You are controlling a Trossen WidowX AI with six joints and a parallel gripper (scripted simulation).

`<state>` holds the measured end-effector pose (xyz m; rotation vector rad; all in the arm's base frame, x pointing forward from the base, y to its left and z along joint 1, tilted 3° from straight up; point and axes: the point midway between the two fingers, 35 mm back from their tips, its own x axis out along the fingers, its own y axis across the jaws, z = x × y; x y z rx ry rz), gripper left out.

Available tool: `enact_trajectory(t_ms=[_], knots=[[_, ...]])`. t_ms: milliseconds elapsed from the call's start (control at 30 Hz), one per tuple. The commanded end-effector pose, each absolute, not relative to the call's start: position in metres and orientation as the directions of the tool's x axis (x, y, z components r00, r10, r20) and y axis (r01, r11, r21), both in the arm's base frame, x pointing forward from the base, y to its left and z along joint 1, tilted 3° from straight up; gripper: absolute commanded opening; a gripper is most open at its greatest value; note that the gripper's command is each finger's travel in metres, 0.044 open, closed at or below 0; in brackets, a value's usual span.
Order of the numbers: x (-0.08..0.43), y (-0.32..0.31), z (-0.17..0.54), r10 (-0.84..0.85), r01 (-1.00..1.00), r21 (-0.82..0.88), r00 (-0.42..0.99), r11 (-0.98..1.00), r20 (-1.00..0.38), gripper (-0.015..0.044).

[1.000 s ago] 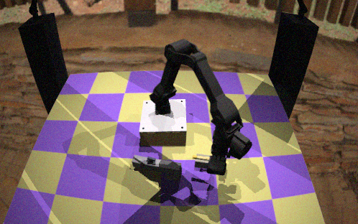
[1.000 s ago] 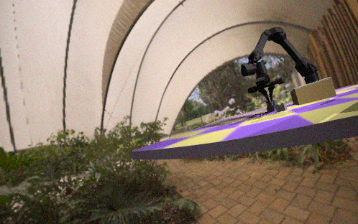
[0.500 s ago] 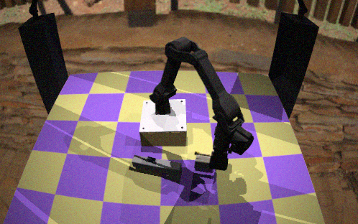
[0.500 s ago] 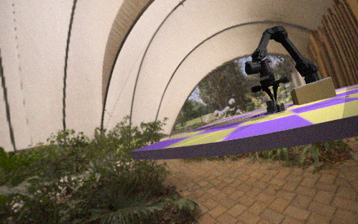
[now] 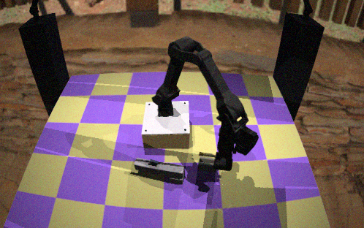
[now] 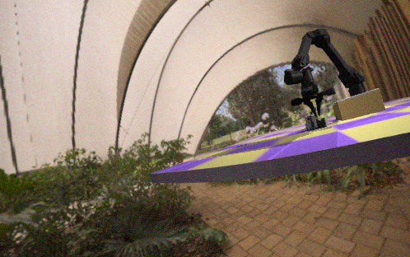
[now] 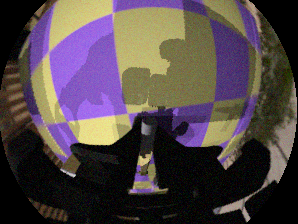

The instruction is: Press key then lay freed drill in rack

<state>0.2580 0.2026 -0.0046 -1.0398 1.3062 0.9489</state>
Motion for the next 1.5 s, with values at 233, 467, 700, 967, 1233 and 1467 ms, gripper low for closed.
enact_trajectory(t_ms=[233, 467, 700, 967, 1233, 1467], knots=[[0.256, 0.201, -0.022, -0.036, -0.958, -0.049, 0.041, 0.281, -0.999, 0.0], [0.254, 0.199, -0.028, -0.036, -0.958, -0.049, 0.04, 0.281, -0.999, 0.0], [0.255, 0.199, -0.032, -0.036, -0.958, -0.049, 0.04, 0.281, -0.999, 0.0], [0.257, 0.2, -0.039, -0.036, -0.958, -0.049, 0.041, 0.281, -0.999, 0.0], [0.257, 0.199, -0.047, -0.036, -0.958, -0.049, 0.041, 0.281, -0.999, 0.0], [0.257, 0.199, -0.053, -0.036, -0.958, -0.049, 0.04, 0.281, -0.999, 0.0]])
